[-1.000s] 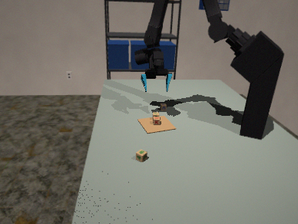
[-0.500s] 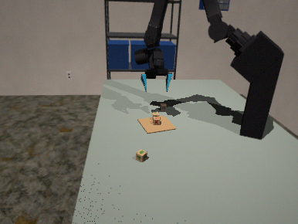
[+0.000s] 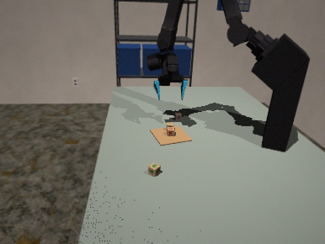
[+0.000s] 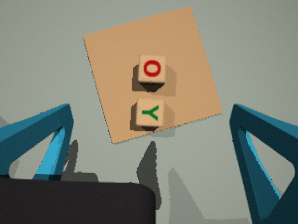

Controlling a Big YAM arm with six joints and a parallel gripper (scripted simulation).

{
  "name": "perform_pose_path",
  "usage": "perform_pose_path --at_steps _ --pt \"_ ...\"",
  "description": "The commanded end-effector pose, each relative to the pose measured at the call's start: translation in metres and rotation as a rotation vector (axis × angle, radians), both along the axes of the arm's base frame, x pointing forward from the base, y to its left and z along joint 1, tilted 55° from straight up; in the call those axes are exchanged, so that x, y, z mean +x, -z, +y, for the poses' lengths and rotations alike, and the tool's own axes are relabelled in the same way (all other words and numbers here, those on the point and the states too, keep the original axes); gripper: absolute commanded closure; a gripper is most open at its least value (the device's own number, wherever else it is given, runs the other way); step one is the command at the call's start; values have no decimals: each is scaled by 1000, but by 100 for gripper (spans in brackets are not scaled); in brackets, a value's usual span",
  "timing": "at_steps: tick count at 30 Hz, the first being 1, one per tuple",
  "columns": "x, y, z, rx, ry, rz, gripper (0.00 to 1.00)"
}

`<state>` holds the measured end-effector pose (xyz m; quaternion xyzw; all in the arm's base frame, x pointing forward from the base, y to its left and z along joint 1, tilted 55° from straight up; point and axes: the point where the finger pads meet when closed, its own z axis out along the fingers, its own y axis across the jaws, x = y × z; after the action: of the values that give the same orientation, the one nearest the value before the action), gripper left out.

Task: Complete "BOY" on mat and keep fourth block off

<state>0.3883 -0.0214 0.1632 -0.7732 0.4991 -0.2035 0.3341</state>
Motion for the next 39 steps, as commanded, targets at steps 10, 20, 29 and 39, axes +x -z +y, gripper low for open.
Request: perform_pose_path --at_steps 10,20,29,39 --pt "1 4 -1 1 -3 11 0" --pt "-9 7 -79 342 271 -104 0" --pt "-33 3 -124 556 418 -192 0" --pt "-36 0 -127 602 421 -208 0"
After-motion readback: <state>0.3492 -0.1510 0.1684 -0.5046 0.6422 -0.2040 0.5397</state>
